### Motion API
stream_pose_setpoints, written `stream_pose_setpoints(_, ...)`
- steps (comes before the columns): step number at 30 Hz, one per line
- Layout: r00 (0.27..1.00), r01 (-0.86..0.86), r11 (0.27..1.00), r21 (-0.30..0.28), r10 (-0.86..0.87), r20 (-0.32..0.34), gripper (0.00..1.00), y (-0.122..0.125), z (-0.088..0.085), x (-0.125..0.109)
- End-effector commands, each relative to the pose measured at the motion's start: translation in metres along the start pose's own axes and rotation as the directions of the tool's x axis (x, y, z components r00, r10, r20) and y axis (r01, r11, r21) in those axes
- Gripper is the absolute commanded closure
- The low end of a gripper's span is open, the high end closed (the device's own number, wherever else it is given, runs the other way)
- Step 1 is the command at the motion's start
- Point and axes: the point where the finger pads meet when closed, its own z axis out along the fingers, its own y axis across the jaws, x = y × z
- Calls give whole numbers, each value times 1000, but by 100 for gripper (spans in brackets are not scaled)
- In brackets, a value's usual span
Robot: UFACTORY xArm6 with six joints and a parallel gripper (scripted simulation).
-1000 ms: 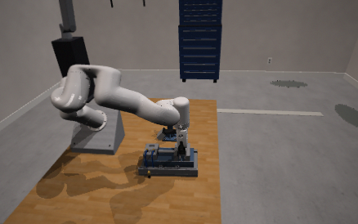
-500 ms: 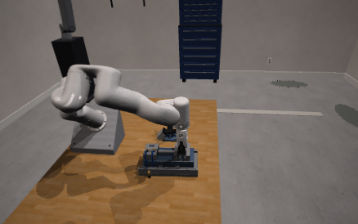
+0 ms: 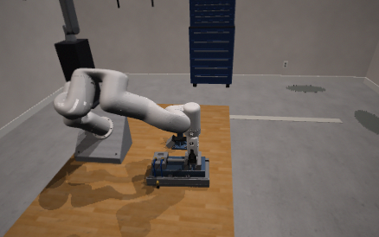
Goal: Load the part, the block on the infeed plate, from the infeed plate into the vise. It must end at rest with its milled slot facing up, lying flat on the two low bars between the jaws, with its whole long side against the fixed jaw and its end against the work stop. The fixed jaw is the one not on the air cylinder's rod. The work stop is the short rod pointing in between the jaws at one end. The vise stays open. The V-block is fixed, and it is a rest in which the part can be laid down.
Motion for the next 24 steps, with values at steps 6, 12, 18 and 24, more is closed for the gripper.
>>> stream_pose_setpoints(6,1000,1,1000,-5,-1,3,100,3,-1,-1)
stream_pose_setpoints(12,1000,1,1000,-5,-1,3,100,1,-1,-1)
stream_pose_setpoints(18,1000,1,1000,-5,-1,3,100,-6,-1,-1)
stream_pose_setpoints(24,1000,1,1000,-5,-1,3,100,-17,-1,-1)
